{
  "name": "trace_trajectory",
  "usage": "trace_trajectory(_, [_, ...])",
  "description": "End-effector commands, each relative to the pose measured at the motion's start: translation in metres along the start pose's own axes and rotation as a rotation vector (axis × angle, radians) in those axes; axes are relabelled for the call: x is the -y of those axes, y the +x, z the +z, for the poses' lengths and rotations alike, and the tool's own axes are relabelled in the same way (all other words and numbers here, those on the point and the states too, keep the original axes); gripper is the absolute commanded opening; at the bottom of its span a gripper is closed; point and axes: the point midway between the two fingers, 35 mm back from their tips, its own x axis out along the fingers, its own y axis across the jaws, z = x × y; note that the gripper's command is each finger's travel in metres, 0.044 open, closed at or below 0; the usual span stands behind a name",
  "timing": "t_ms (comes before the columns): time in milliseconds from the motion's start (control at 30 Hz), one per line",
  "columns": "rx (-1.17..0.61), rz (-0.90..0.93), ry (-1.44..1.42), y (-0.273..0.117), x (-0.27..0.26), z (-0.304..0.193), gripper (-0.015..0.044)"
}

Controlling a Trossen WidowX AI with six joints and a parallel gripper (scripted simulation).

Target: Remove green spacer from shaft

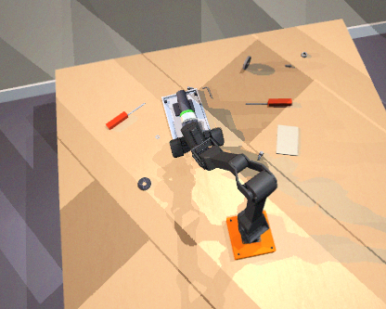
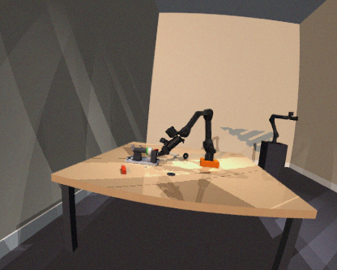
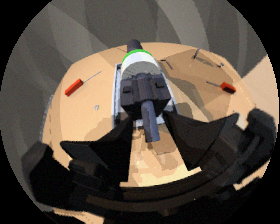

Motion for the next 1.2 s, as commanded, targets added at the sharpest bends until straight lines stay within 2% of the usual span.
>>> trace_trajectory(0, [0.0, 0.0, 0.0, 0.0, 0.0, 0.0, 0.0125])
trace_trajectory(100, [0.0, 0.0, 0.0, 0.0, 0.0, 0.0, 0.0046])
trace_trajectory(333, [0.0, 0.001, 0.0, 0.0, 0.0, 0.0, 0.0])
trace_trajectory(1167, [-0.002, 0.003, -0.002, -0.011, 0.0, -0.011, 0.0])
